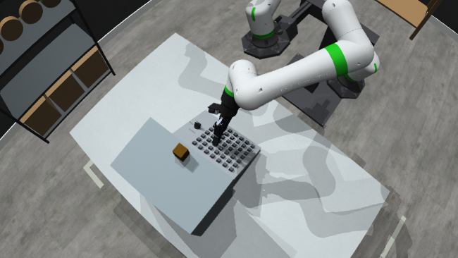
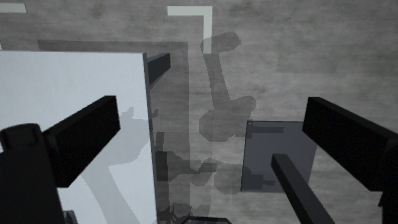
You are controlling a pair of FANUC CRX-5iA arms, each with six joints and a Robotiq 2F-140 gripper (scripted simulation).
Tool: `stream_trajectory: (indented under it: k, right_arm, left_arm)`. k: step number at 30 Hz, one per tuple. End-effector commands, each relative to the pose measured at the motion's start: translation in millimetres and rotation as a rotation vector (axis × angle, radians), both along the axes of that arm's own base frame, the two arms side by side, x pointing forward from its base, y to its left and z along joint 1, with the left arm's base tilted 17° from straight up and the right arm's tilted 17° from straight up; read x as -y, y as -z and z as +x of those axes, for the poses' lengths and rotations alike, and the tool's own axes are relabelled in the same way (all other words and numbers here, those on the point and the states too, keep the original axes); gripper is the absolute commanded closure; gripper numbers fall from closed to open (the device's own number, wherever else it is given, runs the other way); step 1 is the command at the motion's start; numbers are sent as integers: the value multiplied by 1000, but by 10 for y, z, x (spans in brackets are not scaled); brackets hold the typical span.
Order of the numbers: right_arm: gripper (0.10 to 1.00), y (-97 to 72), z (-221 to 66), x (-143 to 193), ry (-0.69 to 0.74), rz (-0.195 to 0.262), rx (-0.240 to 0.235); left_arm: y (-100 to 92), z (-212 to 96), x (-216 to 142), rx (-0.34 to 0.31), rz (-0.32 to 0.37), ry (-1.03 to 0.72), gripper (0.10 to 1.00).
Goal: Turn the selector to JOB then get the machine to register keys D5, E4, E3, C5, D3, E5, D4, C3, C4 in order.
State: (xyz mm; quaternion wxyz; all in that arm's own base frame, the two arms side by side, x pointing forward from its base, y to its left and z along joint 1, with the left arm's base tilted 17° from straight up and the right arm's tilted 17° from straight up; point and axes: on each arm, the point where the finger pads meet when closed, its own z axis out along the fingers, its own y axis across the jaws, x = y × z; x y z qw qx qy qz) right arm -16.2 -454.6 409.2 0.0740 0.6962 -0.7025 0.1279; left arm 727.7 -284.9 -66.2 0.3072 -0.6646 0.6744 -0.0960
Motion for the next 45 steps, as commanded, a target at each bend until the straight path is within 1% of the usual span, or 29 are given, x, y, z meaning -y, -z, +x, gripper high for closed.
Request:
stream_trajectory:
  k: [1, 10, 24, 33, 43, 45]
  right_arm:
    - [98, -8, -2, 0, 0, -2, 0]
    - [98, -8, -2, 0, 0, -2, 0]
    - [98, -8, -2, 0, 0, -2, 0]
    - [98, -8, -2, 0, 0, -2, 0]
    - [98, -8, -2, 0, 0, -2, 0]
    - [98, -8, -2, 0, 0, -2, 0]
  left_arm:
    - [-14, 5, 8, 2, -1, 0, 999]
    - [-40, -13, 17, 2, -1, 0, 999]
    - [-206, -127, 76, 2, -1, 0, 999]
    - [-263, -166, 96, 2, -1, 0, 999]
    - [-278, -168, 93, 2, -1, 0, 999]
    - [-307, -141, 63, 2, -1, 0, 999]
